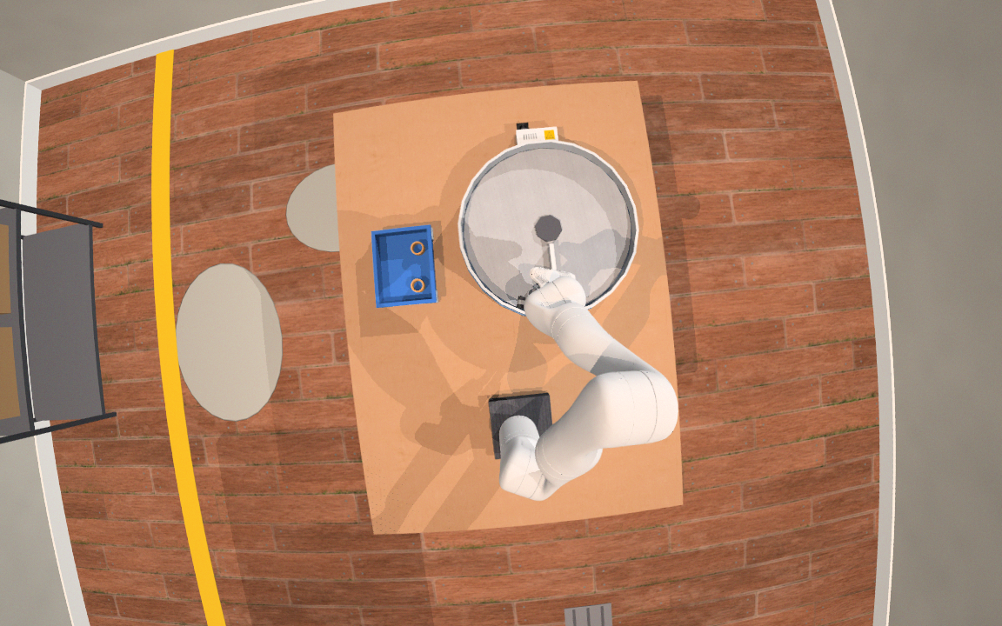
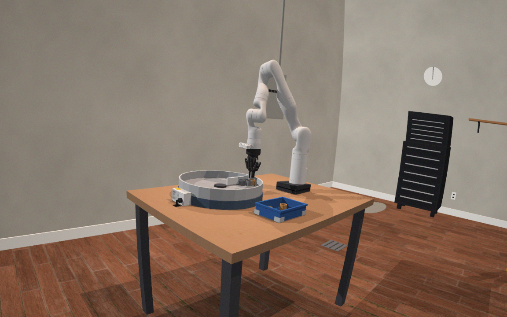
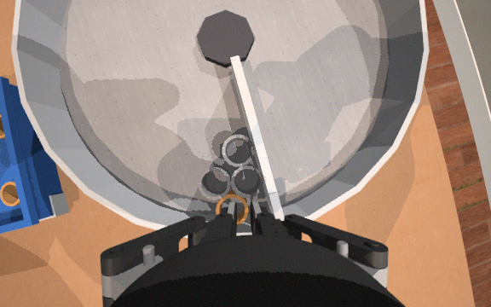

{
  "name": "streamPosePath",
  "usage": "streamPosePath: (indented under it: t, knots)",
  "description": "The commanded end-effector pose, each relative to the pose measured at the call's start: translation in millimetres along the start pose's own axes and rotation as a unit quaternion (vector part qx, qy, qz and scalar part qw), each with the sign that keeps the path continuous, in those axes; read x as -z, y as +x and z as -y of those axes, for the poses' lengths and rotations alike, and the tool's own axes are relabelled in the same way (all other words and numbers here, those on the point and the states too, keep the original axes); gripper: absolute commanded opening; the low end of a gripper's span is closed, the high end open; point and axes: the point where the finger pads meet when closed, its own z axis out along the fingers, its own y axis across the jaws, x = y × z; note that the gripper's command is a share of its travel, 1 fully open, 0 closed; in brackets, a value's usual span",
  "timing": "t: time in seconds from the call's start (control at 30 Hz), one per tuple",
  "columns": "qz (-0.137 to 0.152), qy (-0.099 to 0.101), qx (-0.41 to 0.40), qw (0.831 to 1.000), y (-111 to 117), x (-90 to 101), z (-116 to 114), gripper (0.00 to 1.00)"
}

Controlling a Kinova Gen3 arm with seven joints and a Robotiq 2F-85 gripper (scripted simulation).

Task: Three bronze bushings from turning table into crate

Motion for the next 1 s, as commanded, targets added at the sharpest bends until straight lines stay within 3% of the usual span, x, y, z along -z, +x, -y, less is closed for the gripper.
streamPosePath:
  t: [0.0,0.97]
  knots:
    - [0.0,0.0,0.0,1.0,0.3,0.2,0.2,0.14]
    - [0.0,0.0,0.0,1.0,0.3,-8.8,0.2,0.14]
